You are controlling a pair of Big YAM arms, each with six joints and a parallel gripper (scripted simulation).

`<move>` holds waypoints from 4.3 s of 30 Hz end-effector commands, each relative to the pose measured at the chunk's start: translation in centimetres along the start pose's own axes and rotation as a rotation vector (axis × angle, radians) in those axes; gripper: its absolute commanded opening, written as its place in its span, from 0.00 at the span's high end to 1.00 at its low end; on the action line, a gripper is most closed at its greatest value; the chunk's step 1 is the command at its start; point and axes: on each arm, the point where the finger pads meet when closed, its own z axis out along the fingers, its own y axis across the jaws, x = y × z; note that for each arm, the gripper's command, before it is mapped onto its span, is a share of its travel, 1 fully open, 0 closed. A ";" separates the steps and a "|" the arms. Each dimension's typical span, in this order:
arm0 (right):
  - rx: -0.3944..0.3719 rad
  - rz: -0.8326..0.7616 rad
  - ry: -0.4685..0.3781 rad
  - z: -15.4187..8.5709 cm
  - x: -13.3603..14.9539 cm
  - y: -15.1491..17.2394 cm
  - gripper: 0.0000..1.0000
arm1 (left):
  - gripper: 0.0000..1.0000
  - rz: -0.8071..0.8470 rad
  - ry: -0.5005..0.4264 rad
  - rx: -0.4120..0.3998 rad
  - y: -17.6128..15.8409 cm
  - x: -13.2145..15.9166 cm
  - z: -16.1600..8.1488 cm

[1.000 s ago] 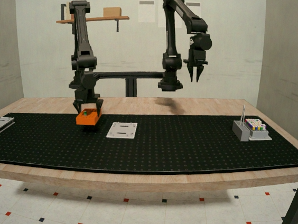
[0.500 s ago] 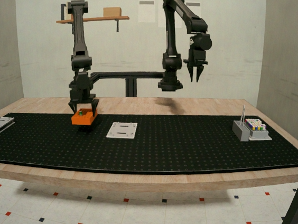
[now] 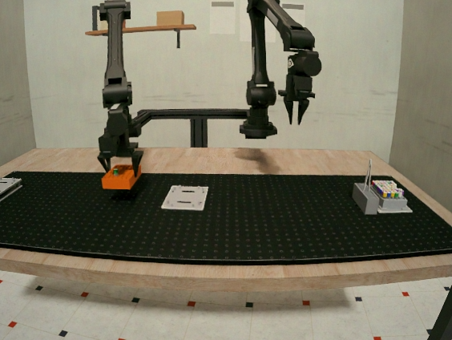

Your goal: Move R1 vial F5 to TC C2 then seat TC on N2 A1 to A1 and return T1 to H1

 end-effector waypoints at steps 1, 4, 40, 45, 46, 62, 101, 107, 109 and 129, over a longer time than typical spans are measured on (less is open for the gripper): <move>-0.020 -0.004 -0.051 -1.5 -1.4 -0.5 1.00 | 0.76 -0.012 -0.035 -0.010 0.4 -1.2 -1.2; -0.020 -0.004 -0.053 -1.5 -1.5 -0.7 1.00 | 0.76 -0.012 -0.035 -0.010 0.4 -1.2 -1.2; -0.014 -0.004 -0.048 -1.3 -1.4 -6.2 1.00 | 0.76 -0.012 -0.035 -0.010 0.4 -1.2 -1.2; -0.013 -0.004 -0.047 -1.3 -1.4 -7.0 1.00 | 0.76 -0.012 -0.035 -0.010 0.4 -1.2 -1.2; -0.014 -0.004 -0.050 -1.4 -1.6 -7.2 1.00 | 0.76 -0.012 -0.035 -0.010 0.4 -1.2 -1.2; -0.012 -0.004 -0.054 -1.4 -1.9 -9.5 1.00 | 0.76 -0.012 -0.035 -0.010 0.4 -1.2 -1.2; -0.005 -0.004 -0.080 -2.1 -3.4 -15.6 1.00 | 0.76 -0.012 -0.035 -0.010 0.4 -1.2 -1.2; -0.004 -0.004 -0.085 -2.2 -3.9 -16.3 1.00 | 0.76 -0.012 -0.035 -0.010 0.4 -1.2 -1.2; -0.004 -0.004 -0.080 -2.1 -3.9 -16.6 1.00 | 0.76 -0.012 -0.035 -0.010 0.4 -1.2 -1.2; -0.004 -0.005 -0.033 -0.7 -3.0 -19.7 1.00 | 0.76 -0.012 -0.035 -0.010 0.4 -1.2 -1.2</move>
